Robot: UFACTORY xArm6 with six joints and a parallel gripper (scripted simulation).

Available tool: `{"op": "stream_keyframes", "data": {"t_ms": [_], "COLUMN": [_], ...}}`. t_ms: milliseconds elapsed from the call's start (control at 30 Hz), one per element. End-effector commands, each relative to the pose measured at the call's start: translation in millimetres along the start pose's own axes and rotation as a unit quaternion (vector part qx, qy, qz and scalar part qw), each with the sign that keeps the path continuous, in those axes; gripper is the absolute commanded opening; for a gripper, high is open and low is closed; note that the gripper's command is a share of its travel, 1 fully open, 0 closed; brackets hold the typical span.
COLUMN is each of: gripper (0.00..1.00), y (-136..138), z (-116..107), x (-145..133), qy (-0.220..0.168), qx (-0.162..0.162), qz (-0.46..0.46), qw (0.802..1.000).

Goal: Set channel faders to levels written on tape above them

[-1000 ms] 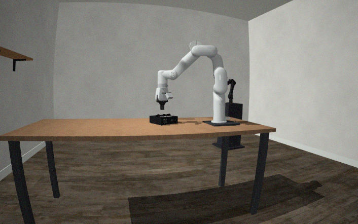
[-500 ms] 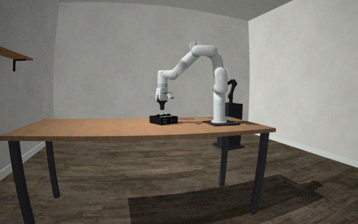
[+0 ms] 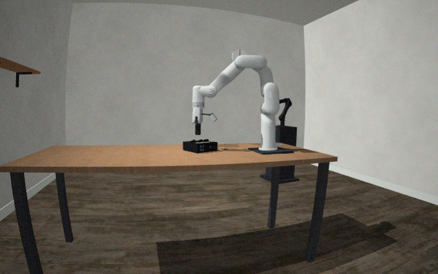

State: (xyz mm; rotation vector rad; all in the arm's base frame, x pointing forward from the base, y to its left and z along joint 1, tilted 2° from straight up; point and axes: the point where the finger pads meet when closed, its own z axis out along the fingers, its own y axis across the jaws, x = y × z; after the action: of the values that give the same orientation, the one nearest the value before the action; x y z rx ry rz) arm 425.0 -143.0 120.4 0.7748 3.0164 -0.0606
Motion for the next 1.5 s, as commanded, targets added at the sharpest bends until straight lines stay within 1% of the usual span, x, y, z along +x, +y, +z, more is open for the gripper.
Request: {"op": "stream_keyframes", "data": {"t_ms": [0, 133, 267, 333, 367, 467, 567, 700, 833, 900, 933, 1100, 1400, 1467], "gripper": [0.00, 0.00, 0.00, 0.00, 0.00, 0.00, 0.00, 0.00, 0.00, 0.00, 0.00, 0.00, 0.00, 0.00], "y": [17.0, 28.1, 38.9, 38.9, 41.4, 48.5, 54.7, 61.4, 65.9, 65.9, 66.7, 69.0, 69.4, 69.4], "z": [-1.4, -1.3, -1.3, -1.3, -1.2, -1.2, -1.2, -1.1, -1.1, -1.1, -1.1, -1.1, -1.1, -1.1], "x": [0.8, 2.7, 4.9, 4.9, 5.4, 7.0, 8.5, 10.2, 11.5, 11.5, 11.7, 12.3, 12.5, 12.5], "qy": [-0.003, -0.005, -0.006, -0.006, -0.007, -0.008, -0.009, -0.010, -0.010, -0.010, -0.010, -0.010, -0.009, -0.009], "qx": [-0.006, -0.003, 0.001, 0.001, 0.003, 0.006, 0.009, 0.013, 0.016, 0.016, 0.019, 0.022, 0.025, 0.025], "qz": [-0.139, -0.214, -0.287, -0.287, -0.341, -0.388, -0.438, -0.505, -0.568, -0.568, -0.613, -0.678, -0.789, -0.789], "qw": [0.990, 0.977, 0.958, 0.958, 0.940, 0.922, 0.899, 0.863, 0.823, 0.823, 0.790, 0.735, 0.614, 0.614]}}
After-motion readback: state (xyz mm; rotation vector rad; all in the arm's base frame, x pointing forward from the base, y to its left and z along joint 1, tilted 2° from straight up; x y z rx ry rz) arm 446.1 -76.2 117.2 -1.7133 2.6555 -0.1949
